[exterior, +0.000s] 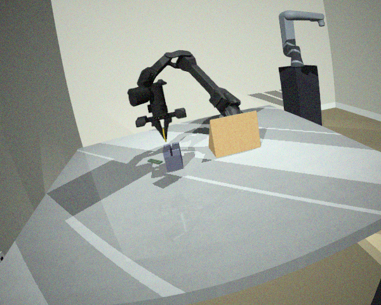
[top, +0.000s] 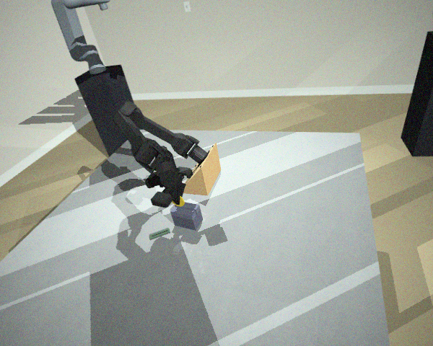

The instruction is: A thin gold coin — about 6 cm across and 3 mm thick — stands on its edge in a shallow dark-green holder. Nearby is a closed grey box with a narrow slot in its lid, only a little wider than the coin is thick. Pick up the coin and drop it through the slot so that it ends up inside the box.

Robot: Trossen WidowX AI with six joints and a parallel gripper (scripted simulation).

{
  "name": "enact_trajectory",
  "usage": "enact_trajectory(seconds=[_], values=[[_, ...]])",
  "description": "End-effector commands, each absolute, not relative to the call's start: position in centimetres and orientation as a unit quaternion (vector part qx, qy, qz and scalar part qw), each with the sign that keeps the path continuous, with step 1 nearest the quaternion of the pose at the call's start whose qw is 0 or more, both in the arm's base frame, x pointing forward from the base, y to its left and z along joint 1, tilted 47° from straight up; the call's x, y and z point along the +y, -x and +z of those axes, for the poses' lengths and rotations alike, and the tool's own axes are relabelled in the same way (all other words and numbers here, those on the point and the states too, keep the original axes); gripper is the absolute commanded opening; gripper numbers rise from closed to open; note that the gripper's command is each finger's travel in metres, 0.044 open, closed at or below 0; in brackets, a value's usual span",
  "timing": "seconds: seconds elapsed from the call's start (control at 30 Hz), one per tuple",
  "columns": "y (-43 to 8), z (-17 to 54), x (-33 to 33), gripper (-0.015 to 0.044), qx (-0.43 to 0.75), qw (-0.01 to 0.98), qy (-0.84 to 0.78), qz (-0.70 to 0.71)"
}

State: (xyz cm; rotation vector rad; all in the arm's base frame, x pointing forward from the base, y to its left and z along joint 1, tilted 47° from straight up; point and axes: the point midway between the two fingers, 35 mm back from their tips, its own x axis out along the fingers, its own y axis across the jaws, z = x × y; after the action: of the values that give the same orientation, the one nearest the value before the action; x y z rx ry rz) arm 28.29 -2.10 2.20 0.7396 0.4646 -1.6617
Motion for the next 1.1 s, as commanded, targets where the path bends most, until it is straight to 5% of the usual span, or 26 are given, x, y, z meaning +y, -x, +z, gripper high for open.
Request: enact_trajectory(seconds=[0.0, 1.07], values=[[-27.52, 1.6, -1.52, 0.0, 0.2, 0.59, -0.318, -0.715], [-27.15, 1.3, -1.24, 0.0, 0.199, 0.592, -0.315, -0.715]])
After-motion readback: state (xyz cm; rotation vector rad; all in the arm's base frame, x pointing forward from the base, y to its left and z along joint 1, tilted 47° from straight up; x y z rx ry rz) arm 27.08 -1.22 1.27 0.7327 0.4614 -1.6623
